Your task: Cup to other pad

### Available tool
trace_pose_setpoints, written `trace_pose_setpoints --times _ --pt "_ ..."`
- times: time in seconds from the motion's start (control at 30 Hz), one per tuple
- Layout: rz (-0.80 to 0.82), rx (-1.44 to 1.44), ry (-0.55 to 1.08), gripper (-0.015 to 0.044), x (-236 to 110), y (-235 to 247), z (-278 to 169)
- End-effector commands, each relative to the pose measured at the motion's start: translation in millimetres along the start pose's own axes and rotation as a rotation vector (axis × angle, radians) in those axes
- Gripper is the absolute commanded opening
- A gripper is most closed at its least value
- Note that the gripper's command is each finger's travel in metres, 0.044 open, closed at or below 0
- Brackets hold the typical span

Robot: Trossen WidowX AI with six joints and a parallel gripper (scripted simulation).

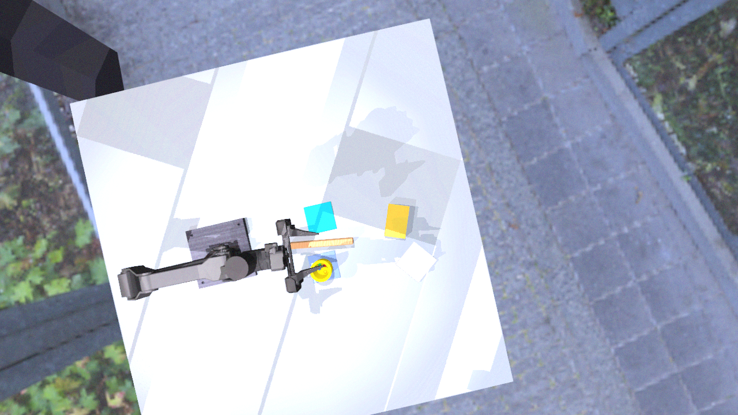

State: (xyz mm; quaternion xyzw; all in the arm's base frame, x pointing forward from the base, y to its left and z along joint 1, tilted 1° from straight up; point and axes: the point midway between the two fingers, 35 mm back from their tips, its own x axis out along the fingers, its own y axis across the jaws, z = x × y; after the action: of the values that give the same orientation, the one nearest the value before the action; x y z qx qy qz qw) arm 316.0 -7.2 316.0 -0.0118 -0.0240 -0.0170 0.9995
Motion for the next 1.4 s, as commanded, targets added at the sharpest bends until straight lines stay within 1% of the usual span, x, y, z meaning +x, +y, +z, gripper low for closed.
trace_pose_setpoints --times 0.0,0.03,0.07,0.13,0.2,0.27,0.33,0.43,0.53,0.57,0.63,1.07,1.37 --pt "-0.003 -0.015 0.016 0.0374 1.6 -0.9 -2.6" --pt "-0.009 -0.059 0.066 0.0348 6.2 -3.8 -10.4" --pt "-0.016 -0.13 0.148 0.0321 12.7 -8.8 -23.7" --pt "-0.007 -0.297 0.353 0.0269 23.2 -21.8 -56.3" --pt "0.039 -0.449 0.557 0.0216 26.3 -35.1 -88.4" --pt "0.122 -0.583 0.757 0.0166 22.4 -48.0 -118.2" --pt "0.244 -0.694 0.947 0.0166 12.2 -59.6 -144.8" --pt "0.496 -0.81 1.199 0.0166 -12.1 -73.5 -175.8" --pt "0.772 -0.853 1.366 0.0166 -38.1 -82.2 -192.1" --pt "0.841 -0.855 1.395 0.0166 -44.3 -83.7 -194.3" --pt "0.878 -0.855 1.41 0.0166 -47.6 -84.5 -195.3" --pt "0.878 -0.854 1.409 0.0166 -49.6 -76.9 -196.1" --pt "0.878 -0.854 1.409 0.0166 -48.7 -77.2 -209.2"
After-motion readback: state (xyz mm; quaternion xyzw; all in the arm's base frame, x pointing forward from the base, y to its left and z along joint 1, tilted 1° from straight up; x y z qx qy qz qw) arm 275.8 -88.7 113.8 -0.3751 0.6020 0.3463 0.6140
